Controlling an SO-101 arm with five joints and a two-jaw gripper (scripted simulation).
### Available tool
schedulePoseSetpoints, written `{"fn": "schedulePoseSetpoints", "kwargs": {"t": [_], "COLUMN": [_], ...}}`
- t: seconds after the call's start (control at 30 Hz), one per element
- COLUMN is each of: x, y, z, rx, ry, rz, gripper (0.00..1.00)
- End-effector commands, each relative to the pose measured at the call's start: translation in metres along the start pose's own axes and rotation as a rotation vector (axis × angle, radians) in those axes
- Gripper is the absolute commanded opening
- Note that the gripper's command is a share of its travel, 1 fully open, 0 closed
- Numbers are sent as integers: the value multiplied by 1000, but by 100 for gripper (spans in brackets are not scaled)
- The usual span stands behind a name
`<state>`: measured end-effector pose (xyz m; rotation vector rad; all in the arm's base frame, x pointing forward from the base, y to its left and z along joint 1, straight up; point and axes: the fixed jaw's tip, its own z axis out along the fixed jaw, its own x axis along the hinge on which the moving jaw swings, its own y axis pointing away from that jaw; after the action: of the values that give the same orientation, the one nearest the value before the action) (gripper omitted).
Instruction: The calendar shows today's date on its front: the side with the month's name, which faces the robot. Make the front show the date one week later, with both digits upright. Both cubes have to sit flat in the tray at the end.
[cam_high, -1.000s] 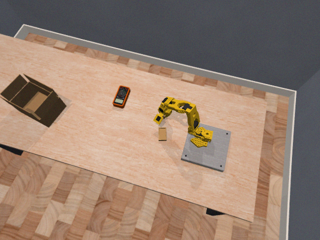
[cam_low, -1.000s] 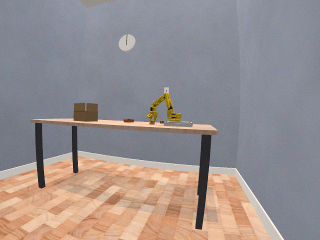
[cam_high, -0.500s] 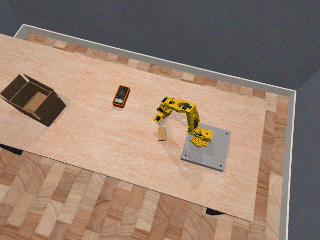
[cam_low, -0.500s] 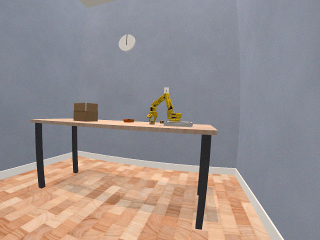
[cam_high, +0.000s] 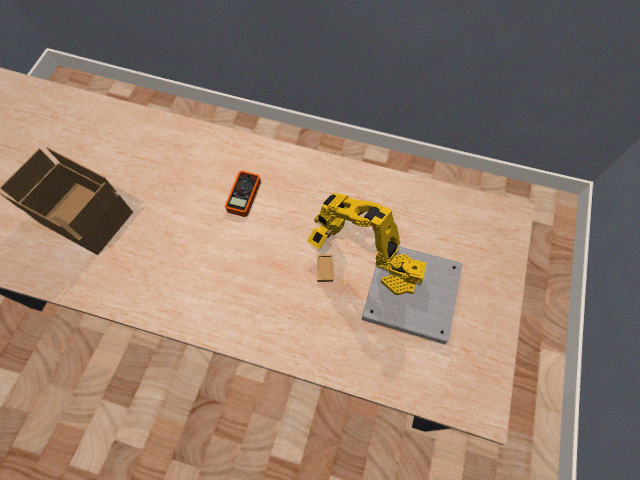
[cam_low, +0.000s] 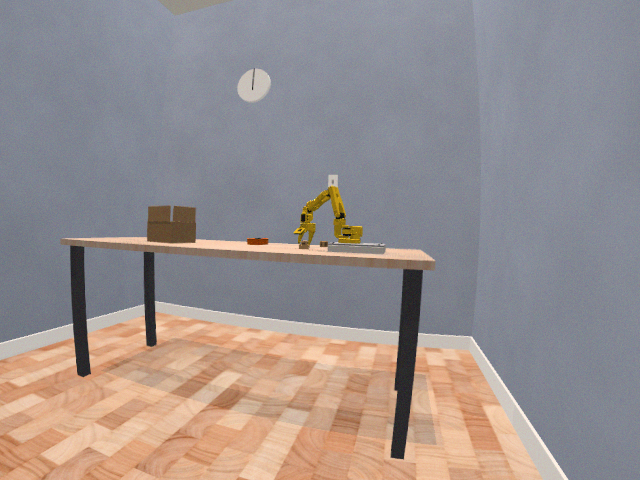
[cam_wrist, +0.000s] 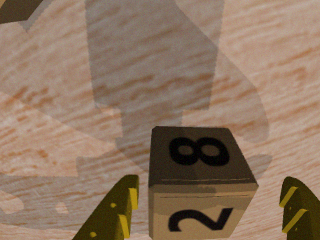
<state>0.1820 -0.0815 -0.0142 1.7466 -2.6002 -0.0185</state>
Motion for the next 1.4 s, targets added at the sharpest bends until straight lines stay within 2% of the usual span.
{"fn": "schedulePoseSetpoints", "kwargs": {"t": [0.0,0.1,0.17,0.37,0.5,1.37], "x": [1,1,1,1,1,1], "y": [-2,-3,-3,-1,0,0], "z": [-12,-23,-23,-44,-52,-54], "rx": [7,7,7,7,7,8], "ry": [-1,-1,-1,-1,-1,-1], "rz": [8,8,8,8,8,8], "gripper": [36,36,36,36,36,36]}}
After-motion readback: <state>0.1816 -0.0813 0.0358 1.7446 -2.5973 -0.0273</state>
